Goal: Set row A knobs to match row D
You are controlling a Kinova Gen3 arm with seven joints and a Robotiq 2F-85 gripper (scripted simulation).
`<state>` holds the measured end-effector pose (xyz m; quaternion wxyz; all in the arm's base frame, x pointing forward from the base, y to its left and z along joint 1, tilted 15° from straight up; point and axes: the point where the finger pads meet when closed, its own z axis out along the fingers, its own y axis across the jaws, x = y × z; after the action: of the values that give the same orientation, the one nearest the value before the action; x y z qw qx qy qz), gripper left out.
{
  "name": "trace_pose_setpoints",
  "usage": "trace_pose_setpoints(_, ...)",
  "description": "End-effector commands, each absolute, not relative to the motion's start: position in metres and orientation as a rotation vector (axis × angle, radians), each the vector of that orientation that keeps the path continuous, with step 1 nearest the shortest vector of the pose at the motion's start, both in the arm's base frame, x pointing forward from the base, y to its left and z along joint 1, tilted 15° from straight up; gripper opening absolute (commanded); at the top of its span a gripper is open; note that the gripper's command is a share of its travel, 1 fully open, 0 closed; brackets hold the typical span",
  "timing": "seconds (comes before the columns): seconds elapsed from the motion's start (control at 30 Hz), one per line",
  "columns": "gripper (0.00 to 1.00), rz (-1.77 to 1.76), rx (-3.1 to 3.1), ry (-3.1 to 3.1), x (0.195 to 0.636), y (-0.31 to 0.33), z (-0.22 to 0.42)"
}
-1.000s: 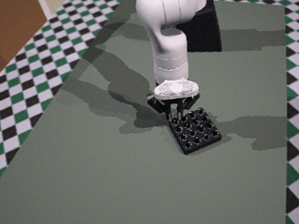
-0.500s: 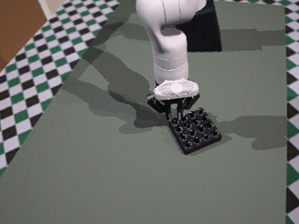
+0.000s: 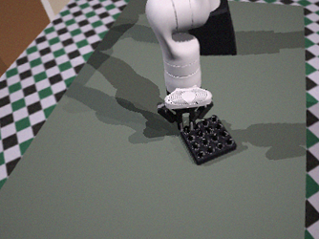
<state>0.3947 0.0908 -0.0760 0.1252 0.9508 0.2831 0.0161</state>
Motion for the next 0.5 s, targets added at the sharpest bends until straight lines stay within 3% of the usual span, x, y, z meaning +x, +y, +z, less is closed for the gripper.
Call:
trace_pose_setpoints(0.0,0.19,0.043,2.769,0.824,0.3942,0.0896,-0.0789)
trace_pose_setpoints(0.47,0.19,0.043,2.769,0.824,0.3946,0.0888,-0.0824)
